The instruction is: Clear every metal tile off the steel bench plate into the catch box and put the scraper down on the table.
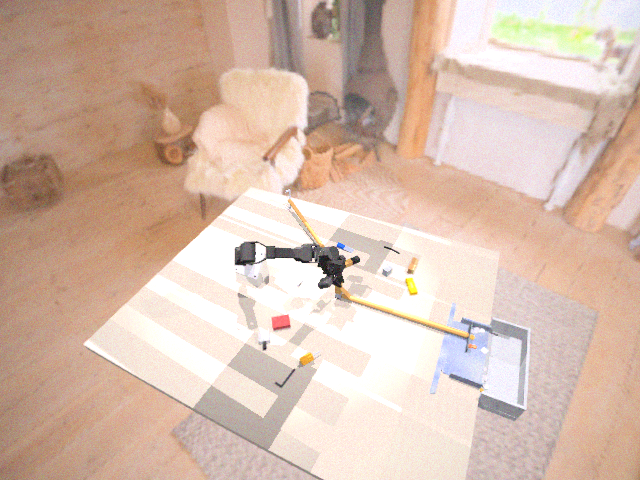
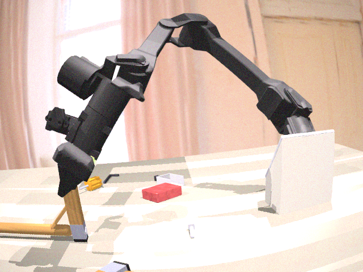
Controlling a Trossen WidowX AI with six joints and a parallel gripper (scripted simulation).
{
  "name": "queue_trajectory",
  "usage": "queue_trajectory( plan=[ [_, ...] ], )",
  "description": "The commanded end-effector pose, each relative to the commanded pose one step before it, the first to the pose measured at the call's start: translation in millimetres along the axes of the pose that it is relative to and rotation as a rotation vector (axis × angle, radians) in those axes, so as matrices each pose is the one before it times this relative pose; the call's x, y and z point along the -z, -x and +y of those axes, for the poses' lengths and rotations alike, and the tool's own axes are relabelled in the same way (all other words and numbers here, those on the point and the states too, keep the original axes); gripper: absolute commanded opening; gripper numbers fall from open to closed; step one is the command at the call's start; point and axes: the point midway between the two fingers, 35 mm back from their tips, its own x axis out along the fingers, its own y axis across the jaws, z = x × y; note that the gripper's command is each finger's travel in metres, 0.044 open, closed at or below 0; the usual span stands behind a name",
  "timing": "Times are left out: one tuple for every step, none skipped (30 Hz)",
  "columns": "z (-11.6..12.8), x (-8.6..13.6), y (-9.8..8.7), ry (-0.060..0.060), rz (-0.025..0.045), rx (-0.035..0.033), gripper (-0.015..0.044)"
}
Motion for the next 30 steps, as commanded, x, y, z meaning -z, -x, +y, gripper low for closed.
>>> queue_trajectory(
  plan=[
    [1.3,-10.91,-2.35,0.001,-0.01321,-0.00658,0.0],
    [-0.07,-1.35,-0.97,-0.0001,-0.00005,0.00003,0.0],
    [-0.08,-1.34,-0.97,-0.0001,-0.00005,0.00003,0.0],
    [-0.08,-1.34,-0.97,0.0,-0.00005,0.00003,0.0],
    [-0.08,-1.33,-0.97,0.0,-0.00005,0.00003,0.0],
    [-0.09,-1.33,-0.97,0.0,-0.00006,0.00003,0.0],
    [-0.09,-1.32,-0.97,0.0,-0.00006,0.00004,0.0],
    [-0.1,-1.32,-0.97,0.0,-0.00006,0.00004,0.0],
    [-0.1,-1.31,-0.97,0.0,-0.00006,0.00004,0.0],
    [-0.1,-1.31,-0.97,0.0,-0.00006,0.00004,0.0],
    [-0.11,-1.3,-0.97,0.0,-0.00006,0.00004,0.0],
    [-0.11,-1.3,-0.97,0.0,-0.00006,0.00004,0.0],
    [-0.12,-1.29,-0.97,0.0,-0.00006,0.00005,0.0],
    [-0.12,-1.28,-0.97,0.0,-0.00007,0.00005,0.0],
    [-0.12,-1.28,-0.98,0.0,-0.00007,0.00005,0.0],
    [-0.13,-1.27,-0.98,0.0,-0.00007,0.00005,0.0],
    [-0.13,-1.27,-0.98,0.0,-0.00007,0.00005,0.0],
    [-0.14,-1.26,-0.98,0.0,-0.00007,0.00005,0.0],
    [-0.14,-1.26,-0.98,0.0,-0.00007,0.00006,0.0],
    [-0.14,-1.25,-0.98,0.0,-0.00007,0.00006,0.0],
    [-0.15,-1.25,-0.98,0.0,-0.00007,0.00006,0.0],
    [-0.15,-1.24,-0.98,0.0,-0.00007,0.00006,0.0],
    [-0.16,-1.23,-0.98,0.0,-0.00008,0.00006,0.0],
    [-0.16,-1.23,-0.98,0.0,-0.00008,0.00006,0.0],
    [-0.16,-1.22,-0.98,0.0,-0.00008,0.00007,0.0],
    [-0.17,-1.22,-0.98,0.0,-0.00008,0.00007,0.0],
    [-0.17,-1.21,-0.98,0.0,-0.00008,0.00007,0.0],
    [-0.18,-1.21,-0.98,0.0,-0.00008,0.00007,0.0],
    [-0.18,-1.2,-0.98,0.0,-0.00008,0.00007,0.0],
    [-0.18,-1.19,-0.98,0.0,-0.00008,0.00007,0.0]
  ],
)
